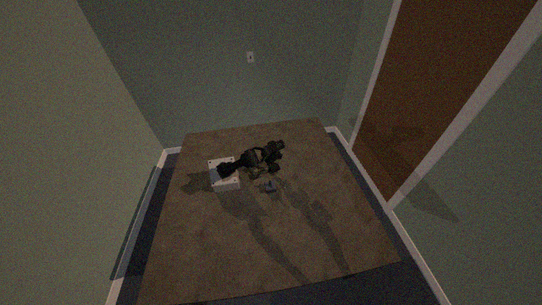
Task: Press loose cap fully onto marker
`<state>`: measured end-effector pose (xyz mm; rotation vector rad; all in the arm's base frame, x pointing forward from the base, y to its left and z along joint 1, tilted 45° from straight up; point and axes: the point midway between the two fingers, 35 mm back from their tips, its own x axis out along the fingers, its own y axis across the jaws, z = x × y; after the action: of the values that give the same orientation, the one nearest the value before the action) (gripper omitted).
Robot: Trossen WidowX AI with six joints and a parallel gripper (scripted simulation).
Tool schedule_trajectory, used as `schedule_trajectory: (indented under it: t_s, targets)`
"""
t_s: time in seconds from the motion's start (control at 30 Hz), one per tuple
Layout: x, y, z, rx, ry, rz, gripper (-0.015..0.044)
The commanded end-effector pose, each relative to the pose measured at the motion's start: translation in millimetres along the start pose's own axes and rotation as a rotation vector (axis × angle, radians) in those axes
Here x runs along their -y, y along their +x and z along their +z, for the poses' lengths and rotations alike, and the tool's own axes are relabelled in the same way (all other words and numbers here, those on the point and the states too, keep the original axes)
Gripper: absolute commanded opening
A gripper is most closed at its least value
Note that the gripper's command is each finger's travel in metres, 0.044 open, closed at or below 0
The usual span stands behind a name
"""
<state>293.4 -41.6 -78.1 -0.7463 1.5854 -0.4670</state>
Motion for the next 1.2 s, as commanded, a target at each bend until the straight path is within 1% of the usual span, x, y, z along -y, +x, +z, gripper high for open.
schedule_trajectory:
  t_s: [0.0, 0.33, 0.47, 0.77, 0.87, 1.17]
  targets:
    - [-1.1, 8.0, -2.7, -0.007, -0.014, -0.006, 0.0241]
    - [-0.5, 21.2, -4.0, -0.008, -0.014, -0.008, 0.0241]
    - [-0.2, 21.2, -3.6, -0.007, -0.014, -0.007, 0.0136]
    - [-0.2, 21.2, -3.6, -0.007, -0.014, -0.007, 0.0076]
    - [-0.4, 17.2, -3.1, -0.007, -0.014, -0.007, 0.0000]
    - [-1.2, -8.7, -1.3, -0.006, -0.014, -0.004, 0.0000]
